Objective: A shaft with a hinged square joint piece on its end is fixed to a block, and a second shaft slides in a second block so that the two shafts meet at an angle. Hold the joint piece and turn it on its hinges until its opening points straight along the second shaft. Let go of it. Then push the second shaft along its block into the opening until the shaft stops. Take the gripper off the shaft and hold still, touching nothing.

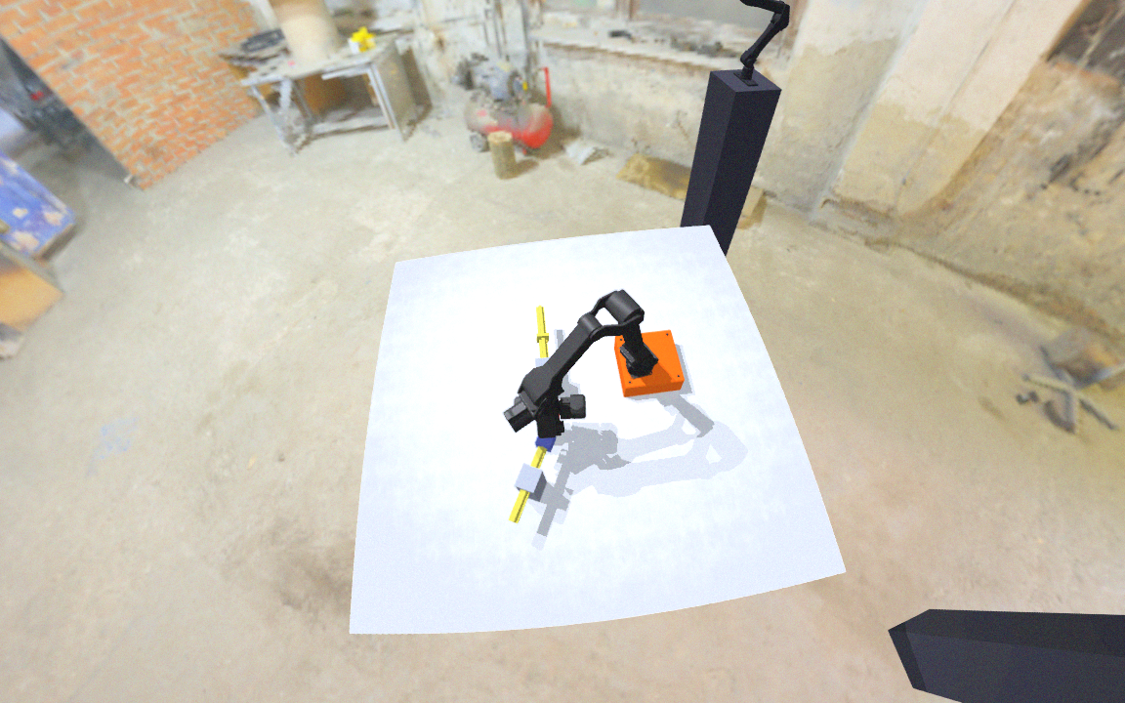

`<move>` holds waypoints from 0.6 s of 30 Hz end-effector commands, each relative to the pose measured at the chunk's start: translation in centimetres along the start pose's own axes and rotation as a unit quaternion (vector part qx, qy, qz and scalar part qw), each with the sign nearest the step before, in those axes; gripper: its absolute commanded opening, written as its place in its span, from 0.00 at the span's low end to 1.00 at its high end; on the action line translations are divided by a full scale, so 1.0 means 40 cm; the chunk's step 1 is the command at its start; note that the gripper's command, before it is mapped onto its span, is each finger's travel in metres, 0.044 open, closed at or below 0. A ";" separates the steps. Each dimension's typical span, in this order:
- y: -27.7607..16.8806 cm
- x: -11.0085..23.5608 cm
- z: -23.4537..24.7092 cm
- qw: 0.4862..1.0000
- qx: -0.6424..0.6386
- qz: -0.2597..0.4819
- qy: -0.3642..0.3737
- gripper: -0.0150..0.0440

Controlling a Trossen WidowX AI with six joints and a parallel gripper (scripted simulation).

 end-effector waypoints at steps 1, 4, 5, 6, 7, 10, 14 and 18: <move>0.000 0.001 0.000 1.000 0.002 0.003 -0.001 0.25; 0.000 0.000 0.000 1.000 0.000 0.000 0.000 0.25; 0.000 0.000 0.000 1.000 0.000 0.000 0.000 0.25; 0.000 0.000 0.000 1.000 0.000 0.000 0.000 0.25; 0.000 0.000 0.000 1.000 0.000 0.000 0.000 0.25; 0.000 0.000 0.000 1.000 0.000 0.000 0.000 0.25; 0.000 0.000 0.000 1.000 0.000 0.000 0.000 0.30; 0.000 0.000 0.000 1.000 0.000 0.000 0.000 0.48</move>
Point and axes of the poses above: the point midway between the two fingers, 35 mm back from their tips, its own x axis back along the fingers, its own z axis across the jaws, y = z × x, the point moved 1 cm from there along x, back along the fingers, and after that the axes turned 2 degrees about -x, right-handed, at the moved point
